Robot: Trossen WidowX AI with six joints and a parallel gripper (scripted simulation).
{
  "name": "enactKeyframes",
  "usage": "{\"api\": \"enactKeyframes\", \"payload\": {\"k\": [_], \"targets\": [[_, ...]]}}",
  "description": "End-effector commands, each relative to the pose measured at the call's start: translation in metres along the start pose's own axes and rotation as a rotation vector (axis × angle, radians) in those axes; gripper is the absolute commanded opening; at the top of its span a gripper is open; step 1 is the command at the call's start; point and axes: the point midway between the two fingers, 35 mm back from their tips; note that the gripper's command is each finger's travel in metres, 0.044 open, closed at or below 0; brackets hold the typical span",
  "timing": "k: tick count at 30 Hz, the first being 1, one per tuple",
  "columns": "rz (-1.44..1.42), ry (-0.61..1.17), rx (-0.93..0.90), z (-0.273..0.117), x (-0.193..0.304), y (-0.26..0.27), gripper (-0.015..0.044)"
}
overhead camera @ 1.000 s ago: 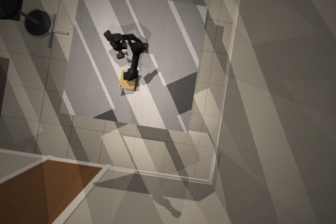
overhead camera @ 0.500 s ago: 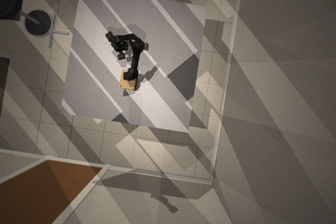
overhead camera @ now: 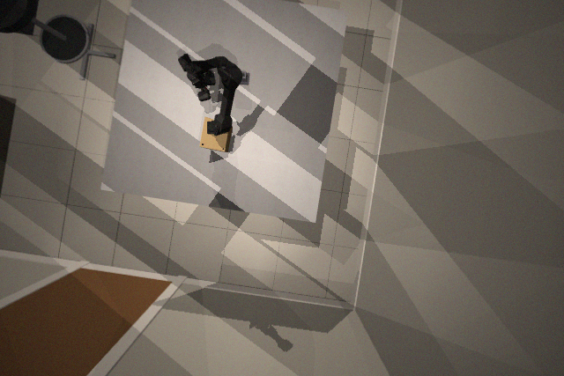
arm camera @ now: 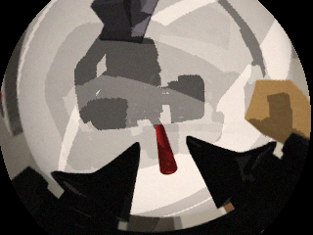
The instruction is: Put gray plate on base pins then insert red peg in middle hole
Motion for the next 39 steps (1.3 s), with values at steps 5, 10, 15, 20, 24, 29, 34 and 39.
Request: {"api": "enactKeyframes", "payload": {"k": [5, 10, 15, 20, 24, 29, 34, 39], "targets": [[-0.004, -0.004, -0.001, 0.0, 0.0, 0.0, 0.002], [-0.004, -0.004, -0.001, 0.0, 0.0, 0.0, 0.0], [-0.004, -0.004, -0.001, -0.001, 0.0, 0.0, 0.0], [-0.005, -0.002, -0.004, -0.012, 0.0, 0.003, 0.0], [-0.005, 0.0, -0.006, -0.024, 0.0, 0.004, 0.0], [-0.006, 0.002, -0.007, -0.04, 0.0, 0.006, 0.0], [-0.006, 0.003, -0.008, -0.055, 0.0, 0.007, 0.0], [-0.006, 0.003, -0.007, -0.071, 0.0, 0.007, 0.0]]}}
Point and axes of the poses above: the point midway between the two fingers, 35 mm back from their tips, its own z axis out along the fingers, its own y axis across the jaws, x = y × z, and after that the axes turned 14 degrees about -z, right-handed
